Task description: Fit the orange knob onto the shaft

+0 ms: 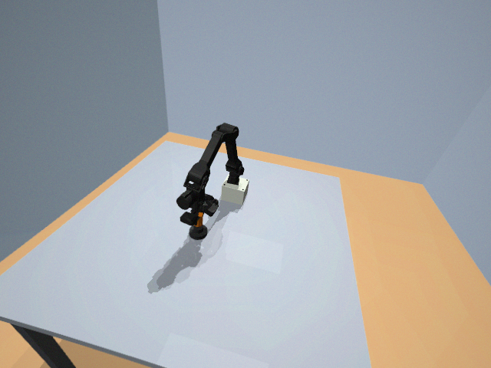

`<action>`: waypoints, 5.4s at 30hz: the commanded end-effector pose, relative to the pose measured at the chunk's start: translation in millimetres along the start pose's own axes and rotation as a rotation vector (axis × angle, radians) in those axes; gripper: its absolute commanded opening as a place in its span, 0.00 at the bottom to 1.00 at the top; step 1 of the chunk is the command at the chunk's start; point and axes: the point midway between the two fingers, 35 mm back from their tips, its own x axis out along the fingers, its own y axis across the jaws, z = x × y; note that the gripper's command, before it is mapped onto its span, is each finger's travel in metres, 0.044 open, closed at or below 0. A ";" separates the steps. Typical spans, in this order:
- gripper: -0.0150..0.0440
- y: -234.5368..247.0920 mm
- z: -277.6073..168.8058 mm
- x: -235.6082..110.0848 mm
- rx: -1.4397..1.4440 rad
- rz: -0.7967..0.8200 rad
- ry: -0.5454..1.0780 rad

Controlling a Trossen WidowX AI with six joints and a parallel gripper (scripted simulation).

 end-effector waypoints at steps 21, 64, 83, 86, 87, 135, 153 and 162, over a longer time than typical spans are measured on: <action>0.25 0.6 0.0 3.8 -0.169 0.001 0.000; 0.25 1.8 0.0 4.0 -0.379 0.001 0.000; 0.25 -0.9 0.0 1.8 -0.588 0.001 0.000; 0.25 -0.5 0.0 2.3 -0.588 0.001 0.000; 0.25 -0.3 0.0 2.1 -0.588 0.001 0.000; 0.25 0.2 0.1 3.5 -0.797 0.001 0.000; 0.25 0.0 -0.1 -1.0 -0.797 0.001 0.000; 0.25 -0.2 0.4 2.2 -1.007 0.001 0.000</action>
